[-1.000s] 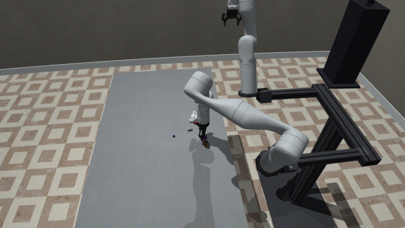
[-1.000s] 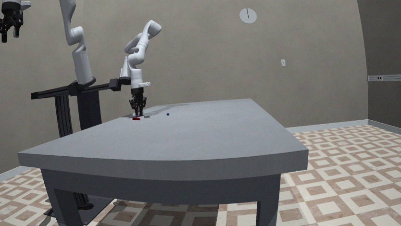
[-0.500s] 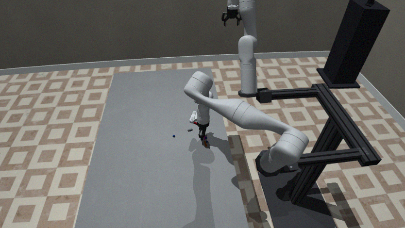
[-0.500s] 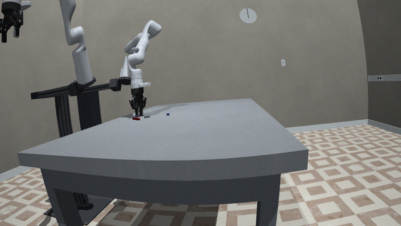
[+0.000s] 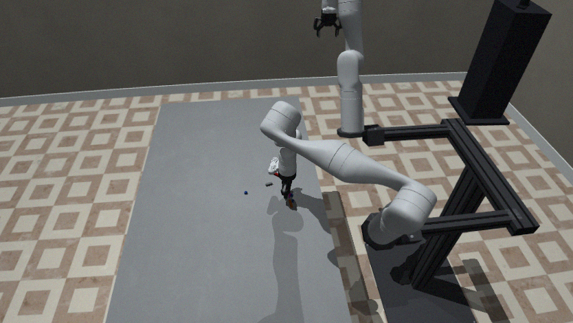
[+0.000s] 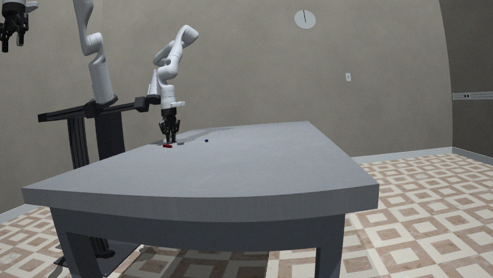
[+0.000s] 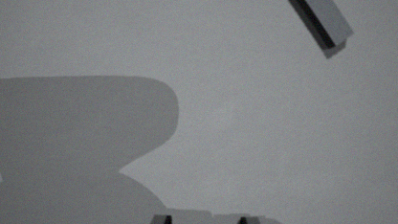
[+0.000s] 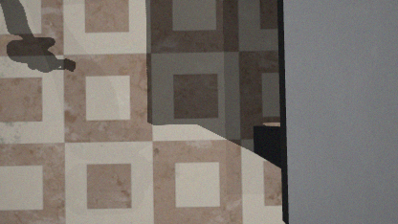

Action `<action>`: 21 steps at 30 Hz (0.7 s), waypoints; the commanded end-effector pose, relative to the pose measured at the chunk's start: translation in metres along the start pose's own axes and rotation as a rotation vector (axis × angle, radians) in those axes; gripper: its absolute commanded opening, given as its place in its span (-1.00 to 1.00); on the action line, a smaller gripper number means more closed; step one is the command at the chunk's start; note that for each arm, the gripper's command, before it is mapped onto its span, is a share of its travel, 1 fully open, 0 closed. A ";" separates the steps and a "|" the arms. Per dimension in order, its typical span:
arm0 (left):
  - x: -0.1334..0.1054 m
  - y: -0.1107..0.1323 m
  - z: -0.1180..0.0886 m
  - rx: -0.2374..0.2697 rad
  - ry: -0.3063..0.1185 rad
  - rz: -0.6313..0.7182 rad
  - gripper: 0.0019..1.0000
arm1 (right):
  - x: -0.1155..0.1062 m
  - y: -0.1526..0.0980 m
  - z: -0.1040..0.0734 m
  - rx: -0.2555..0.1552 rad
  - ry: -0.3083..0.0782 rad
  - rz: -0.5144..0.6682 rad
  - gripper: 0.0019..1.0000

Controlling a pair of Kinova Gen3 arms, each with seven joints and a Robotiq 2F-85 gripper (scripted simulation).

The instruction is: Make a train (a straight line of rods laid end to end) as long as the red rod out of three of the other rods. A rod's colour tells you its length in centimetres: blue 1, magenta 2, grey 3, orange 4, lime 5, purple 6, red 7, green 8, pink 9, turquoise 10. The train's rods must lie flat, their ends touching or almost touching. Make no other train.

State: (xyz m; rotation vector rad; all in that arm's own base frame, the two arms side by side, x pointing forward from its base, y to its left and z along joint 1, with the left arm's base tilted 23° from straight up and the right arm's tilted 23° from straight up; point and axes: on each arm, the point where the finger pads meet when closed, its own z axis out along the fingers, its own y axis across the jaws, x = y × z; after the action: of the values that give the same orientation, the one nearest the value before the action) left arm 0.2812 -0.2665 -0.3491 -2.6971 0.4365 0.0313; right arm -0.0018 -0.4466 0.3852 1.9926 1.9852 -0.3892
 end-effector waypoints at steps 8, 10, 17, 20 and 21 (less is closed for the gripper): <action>0.001 0.001 -0.001 -0.001 0.001 0.000 -0.25 | 0.000 0.000 -0.001 0.000 -0.001 0.000 1.00; 0.001 0.001 -0.001 -0.001 0.001 0.000 -0.46 | 0.000 0.000 -0.001 0.000 -0.001 0.000 1.00; 0.001 0.001 -0.001 -0.001 0.001 0.000 -0.46 | 0.000 0.000 -0.001 0.000 -0.001 0.000 1.00; 0.001 0.001 -0.001 -0.001 0.001 0.000 -0.46 | 0.000 0.000 -0.001 0.000 -0.001 0.000 1.00; 0.001 0.001 -0.001 -0.001 0.001 0.000 -0.46 | 0.000 0.000 -0.001 0.000 -0.001 0.000 1.00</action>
State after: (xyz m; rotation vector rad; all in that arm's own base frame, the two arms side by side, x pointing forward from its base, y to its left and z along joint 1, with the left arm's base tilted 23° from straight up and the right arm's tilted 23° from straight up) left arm 0.2812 -0.2666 -0.3491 -2.6972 0.4365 0.0312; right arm -0.0018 -0.4466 0.3852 1.9926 1.9852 -0.3892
